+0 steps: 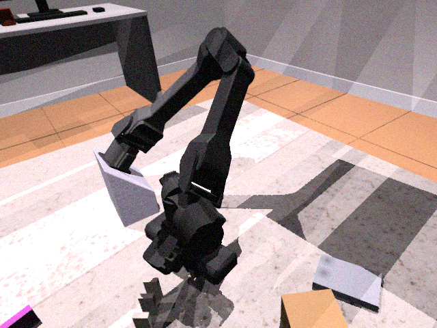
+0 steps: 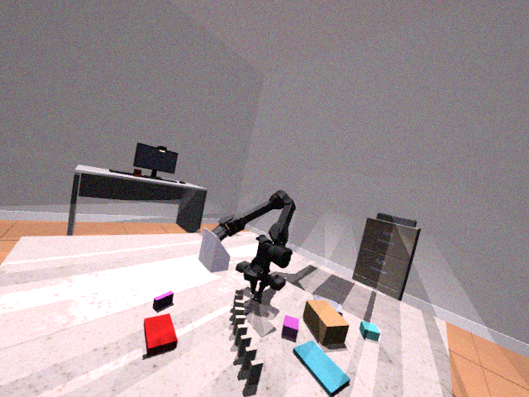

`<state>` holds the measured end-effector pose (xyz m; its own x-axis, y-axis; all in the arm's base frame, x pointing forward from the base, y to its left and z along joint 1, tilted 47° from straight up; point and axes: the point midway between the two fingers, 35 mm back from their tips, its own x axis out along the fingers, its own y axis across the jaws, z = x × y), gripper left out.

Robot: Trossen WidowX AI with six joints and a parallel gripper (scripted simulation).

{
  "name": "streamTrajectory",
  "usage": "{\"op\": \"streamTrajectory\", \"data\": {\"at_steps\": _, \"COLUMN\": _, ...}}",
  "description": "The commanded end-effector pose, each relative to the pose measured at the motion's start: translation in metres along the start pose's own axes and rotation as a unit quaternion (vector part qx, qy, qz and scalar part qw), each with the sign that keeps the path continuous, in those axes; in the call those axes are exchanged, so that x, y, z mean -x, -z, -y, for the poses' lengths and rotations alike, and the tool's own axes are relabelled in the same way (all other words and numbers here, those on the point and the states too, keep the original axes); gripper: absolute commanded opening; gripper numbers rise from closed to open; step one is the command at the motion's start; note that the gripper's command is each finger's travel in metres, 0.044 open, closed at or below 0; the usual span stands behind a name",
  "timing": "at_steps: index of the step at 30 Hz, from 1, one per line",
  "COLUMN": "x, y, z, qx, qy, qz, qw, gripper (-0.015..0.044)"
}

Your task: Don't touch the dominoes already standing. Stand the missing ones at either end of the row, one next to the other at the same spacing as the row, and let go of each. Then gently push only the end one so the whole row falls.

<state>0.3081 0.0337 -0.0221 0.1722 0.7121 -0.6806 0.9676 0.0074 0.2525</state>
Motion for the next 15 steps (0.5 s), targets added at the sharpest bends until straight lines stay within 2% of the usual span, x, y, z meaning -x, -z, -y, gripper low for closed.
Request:
{"op": "streamTrajectory", "data": {"at_steps": 1, "x": -0.001, "y": 0.0, "z": 0.001, "qx": -0.003, "qy": 0.0, "qz": -0.002, "qw": 1.0, "gripper": 0.0026}}
{"op": "streamTrajectory", "data": {"at_steps": 8, "x": 0.002, "y": 0.0, "z": 0.001, "qx": -0.003, "qy": 0.0, "qz": -0.002, "qw": 1.0, "gripper": 0.0026}}
{"op": "streamTrajectory", "data": {"at_steps": 15, "x": 0.088, "y": -0.004, "z": 0.001, "qx": -0.003, "qy": 0.001, "qz": 0.001, "qw": 1.0, "gripper": 0.0026}}
